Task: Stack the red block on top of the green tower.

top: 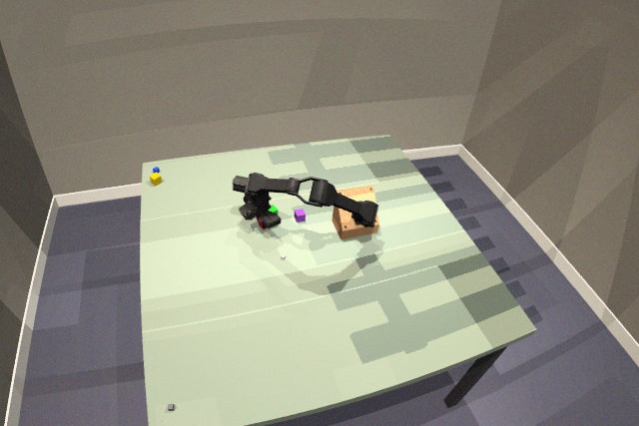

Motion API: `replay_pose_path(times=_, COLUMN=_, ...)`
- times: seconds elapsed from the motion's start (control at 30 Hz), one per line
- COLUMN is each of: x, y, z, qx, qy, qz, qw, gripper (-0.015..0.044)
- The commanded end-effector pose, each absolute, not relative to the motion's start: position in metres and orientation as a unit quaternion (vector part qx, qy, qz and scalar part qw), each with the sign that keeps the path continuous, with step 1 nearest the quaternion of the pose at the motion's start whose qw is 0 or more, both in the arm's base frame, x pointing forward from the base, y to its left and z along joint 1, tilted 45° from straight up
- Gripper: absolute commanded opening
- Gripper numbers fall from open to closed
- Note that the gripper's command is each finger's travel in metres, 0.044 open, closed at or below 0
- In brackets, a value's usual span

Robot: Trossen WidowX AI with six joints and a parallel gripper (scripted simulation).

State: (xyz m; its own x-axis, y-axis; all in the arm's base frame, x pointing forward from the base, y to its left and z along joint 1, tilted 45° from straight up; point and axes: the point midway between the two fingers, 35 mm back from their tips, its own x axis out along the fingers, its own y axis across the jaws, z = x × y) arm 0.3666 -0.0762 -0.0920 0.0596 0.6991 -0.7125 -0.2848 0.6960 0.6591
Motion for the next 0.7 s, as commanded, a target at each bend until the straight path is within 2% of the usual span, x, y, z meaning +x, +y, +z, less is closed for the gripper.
replay_pose_path(times=0.0, x=0.367, y=-0.087, z=-0.082, qx=0.174, qy=0.588, qz=0.347, qw=0.71, gripper=0.0)
replay_pose_path(times=0.67, x=0.36, y=-0.155, z=-0.014, qx=0.173, qy=0.589, qz=0.346, qw=0.71, gripper=0.0)
